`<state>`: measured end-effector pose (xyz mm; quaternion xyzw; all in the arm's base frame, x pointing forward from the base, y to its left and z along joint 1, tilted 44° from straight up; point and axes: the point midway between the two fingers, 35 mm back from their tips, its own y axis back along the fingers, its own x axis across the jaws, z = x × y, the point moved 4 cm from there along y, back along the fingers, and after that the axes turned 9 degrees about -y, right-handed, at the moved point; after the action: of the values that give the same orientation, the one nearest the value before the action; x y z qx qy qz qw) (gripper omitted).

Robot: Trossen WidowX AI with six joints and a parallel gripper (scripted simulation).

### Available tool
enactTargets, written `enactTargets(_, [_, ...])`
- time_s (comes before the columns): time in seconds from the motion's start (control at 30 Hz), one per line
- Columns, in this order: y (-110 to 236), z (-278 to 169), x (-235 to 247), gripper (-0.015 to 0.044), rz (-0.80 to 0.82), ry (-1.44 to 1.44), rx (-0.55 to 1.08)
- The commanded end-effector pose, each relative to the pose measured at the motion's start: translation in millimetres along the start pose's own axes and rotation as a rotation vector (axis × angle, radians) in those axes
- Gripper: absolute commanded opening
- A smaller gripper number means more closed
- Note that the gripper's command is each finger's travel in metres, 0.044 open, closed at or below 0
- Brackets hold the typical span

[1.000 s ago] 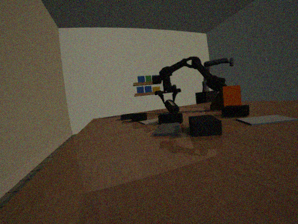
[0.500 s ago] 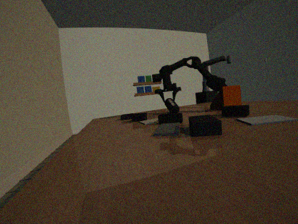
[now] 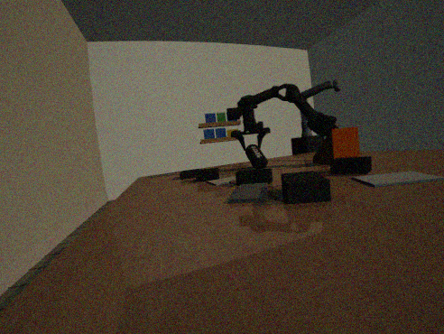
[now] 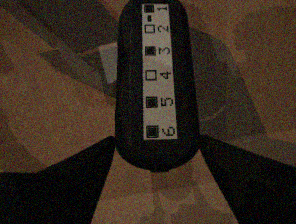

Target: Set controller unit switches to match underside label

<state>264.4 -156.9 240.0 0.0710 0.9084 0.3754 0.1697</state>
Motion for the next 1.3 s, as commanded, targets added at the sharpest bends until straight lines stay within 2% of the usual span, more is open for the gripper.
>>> enactTargets(0.0, [3.7,4.9,0.1,0.0336,-0.002,0.002,-0.009])
enactTargets(1.27, [22.3,29.2,4.0,0.0336,-0.001,0.002,-0.011])
